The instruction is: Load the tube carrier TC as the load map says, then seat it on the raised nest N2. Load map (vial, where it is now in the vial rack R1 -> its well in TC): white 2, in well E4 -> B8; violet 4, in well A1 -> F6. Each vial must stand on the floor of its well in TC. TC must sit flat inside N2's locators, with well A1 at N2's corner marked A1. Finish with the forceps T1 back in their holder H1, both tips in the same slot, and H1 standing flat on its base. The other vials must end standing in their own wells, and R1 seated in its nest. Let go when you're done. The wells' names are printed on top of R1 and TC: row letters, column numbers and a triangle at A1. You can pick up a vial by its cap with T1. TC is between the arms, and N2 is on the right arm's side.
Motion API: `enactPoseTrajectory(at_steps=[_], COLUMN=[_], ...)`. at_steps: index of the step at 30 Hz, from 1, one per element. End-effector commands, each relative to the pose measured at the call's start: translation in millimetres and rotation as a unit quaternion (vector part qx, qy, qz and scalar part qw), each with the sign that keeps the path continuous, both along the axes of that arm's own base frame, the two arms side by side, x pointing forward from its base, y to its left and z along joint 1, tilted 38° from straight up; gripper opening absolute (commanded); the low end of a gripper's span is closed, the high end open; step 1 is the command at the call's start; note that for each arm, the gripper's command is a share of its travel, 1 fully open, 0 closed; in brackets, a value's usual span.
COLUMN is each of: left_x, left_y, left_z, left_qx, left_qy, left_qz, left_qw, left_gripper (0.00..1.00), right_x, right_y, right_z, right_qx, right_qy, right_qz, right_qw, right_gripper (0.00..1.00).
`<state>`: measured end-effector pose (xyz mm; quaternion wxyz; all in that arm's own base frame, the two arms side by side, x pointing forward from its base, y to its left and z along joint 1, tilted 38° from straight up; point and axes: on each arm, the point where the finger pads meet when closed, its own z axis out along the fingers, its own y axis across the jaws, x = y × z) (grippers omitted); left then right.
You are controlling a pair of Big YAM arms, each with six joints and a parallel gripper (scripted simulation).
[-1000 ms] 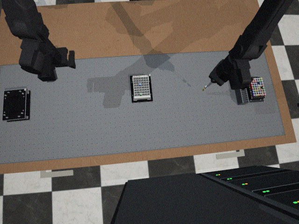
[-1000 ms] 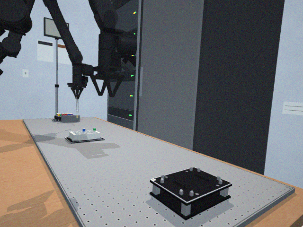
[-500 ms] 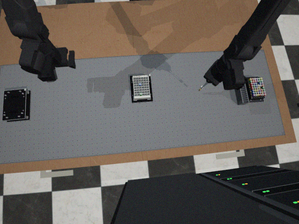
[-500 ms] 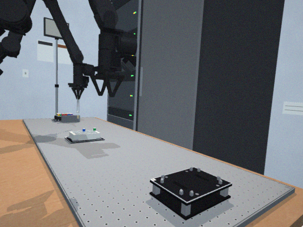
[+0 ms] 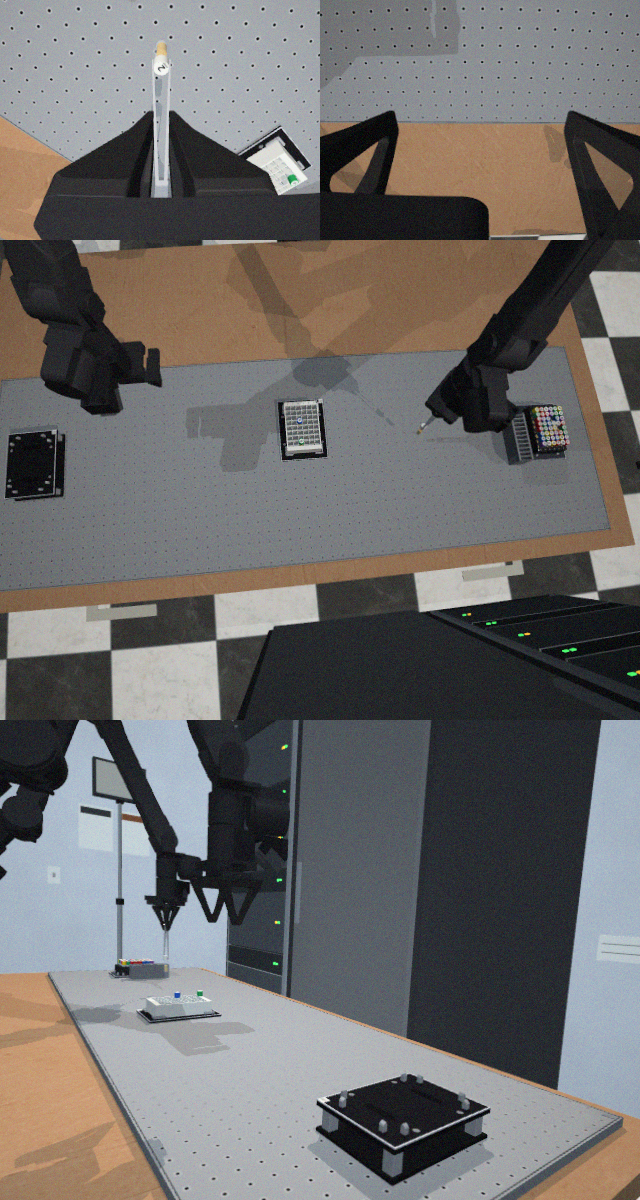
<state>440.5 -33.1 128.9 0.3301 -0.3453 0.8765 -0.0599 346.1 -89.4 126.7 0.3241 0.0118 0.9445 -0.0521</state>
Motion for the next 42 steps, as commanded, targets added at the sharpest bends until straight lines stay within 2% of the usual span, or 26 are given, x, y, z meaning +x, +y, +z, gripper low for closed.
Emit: enactPoseTrajectory(at_steps=[1, 42], left_x=[15.3, 9.3], left_y=[-16.3, -76.8], left_z=[10.3, -2.3], left_qx=[-0.007, -0.005], left_qy=[-0.019, -0.004], left_qz=[-0.003, -0.003], left_qw=[1.000, 1.000], left_gripper=[0.09, 0.09], right_x=[4.5, 4.5], right_y=[-1.7, -1.7], right_z=[9.2, 9.2], right_qx=[-0.002, -0.002], right_qy=[-0.009, -0.009], right_qz=[-0.002, -0.002], right_qw=[1.000, 1.000], right_gripper=[1.00, 1.00])
